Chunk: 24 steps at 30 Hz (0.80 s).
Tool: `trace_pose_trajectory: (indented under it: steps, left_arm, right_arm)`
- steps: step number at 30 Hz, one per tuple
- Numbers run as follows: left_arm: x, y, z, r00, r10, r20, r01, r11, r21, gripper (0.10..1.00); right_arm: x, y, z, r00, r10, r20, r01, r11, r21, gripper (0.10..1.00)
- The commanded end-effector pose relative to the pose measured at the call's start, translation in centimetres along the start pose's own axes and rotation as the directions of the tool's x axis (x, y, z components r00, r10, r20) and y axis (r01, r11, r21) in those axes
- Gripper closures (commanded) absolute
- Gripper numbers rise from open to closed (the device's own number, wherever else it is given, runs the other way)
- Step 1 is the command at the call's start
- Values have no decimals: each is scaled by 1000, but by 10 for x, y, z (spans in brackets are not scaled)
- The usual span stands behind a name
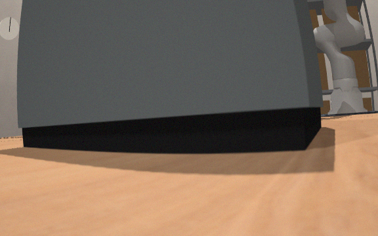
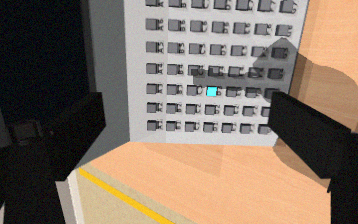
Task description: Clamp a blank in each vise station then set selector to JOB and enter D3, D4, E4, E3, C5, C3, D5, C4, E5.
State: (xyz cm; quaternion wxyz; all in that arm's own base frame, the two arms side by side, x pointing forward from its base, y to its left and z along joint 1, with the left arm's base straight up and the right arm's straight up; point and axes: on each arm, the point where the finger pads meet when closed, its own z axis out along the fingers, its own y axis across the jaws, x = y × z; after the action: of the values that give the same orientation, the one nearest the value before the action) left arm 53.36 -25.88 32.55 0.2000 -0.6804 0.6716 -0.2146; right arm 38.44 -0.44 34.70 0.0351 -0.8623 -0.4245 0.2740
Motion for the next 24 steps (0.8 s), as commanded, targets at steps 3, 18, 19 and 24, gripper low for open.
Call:
trace_pose_trajectory:
  steps: [3, 18, 19, 24]
  left_arm:
    - [0, 0, 0, 1000, 0, 0, 0, 1000, 0, 98]
    - [0, 0, 0, 1000, 0, 0, 0, 1000, 0, 98]
    - [0, 0, 0, 1000, 0, 0, 0, 1000, 0, 98]
    - [0, 0, 0, 1000, 0, 0, 0, 1000, 0, 98]
  right_arm:
    - [24, 7, -4, 987, 151, -48, -154, 987, -43, 98]
    - [71, 8, -14, 946, 290, -146, -303, 950, -79, 98]
    - [74, 8, -14, 942, 299, -154, -313, 946, -80, 98]
    - [90, 8, -18, 920, 342, -190, -362, 928, -82, 98]
